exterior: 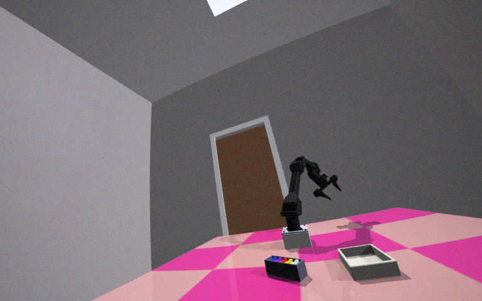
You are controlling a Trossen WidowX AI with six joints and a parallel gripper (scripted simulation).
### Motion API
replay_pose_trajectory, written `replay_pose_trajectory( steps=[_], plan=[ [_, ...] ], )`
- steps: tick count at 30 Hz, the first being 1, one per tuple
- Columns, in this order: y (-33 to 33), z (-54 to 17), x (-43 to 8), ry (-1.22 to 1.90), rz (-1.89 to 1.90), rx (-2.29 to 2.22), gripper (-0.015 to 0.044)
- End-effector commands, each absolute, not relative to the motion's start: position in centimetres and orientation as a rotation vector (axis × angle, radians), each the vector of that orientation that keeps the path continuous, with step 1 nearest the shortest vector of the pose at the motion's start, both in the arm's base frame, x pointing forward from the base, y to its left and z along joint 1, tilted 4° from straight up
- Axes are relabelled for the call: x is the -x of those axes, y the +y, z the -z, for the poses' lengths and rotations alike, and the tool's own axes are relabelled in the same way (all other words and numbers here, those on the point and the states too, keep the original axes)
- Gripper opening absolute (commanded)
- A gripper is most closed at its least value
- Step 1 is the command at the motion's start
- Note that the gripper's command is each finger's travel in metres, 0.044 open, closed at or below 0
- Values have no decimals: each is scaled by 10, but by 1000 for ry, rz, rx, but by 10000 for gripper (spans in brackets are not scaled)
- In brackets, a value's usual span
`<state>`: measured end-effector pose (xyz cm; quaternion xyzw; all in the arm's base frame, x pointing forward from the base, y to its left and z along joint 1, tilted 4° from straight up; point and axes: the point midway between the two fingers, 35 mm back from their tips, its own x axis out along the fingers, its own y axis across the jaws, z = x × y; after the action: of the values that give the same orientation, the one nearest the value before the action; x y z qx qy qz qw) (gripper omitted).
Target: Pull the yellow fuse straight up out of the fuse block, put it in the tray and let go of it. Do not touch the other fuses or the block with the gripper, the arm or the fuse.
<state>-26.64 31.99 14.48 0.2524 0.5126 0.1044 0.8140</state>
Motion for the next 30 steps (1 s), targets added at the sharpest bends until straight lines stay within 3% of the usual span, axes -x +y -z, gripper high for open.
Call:
replay_pose_trajectory(
  steps=[1,13,20,30],
  plan=[
    [322,-145,264,1092,-218,-536,374],
    [389,-127,73,1064,86,-394,74],
    [377,-115,-53,1113,261,-323,74],
    [317,-101,-169,1209,406,-255,74]
  ],
)
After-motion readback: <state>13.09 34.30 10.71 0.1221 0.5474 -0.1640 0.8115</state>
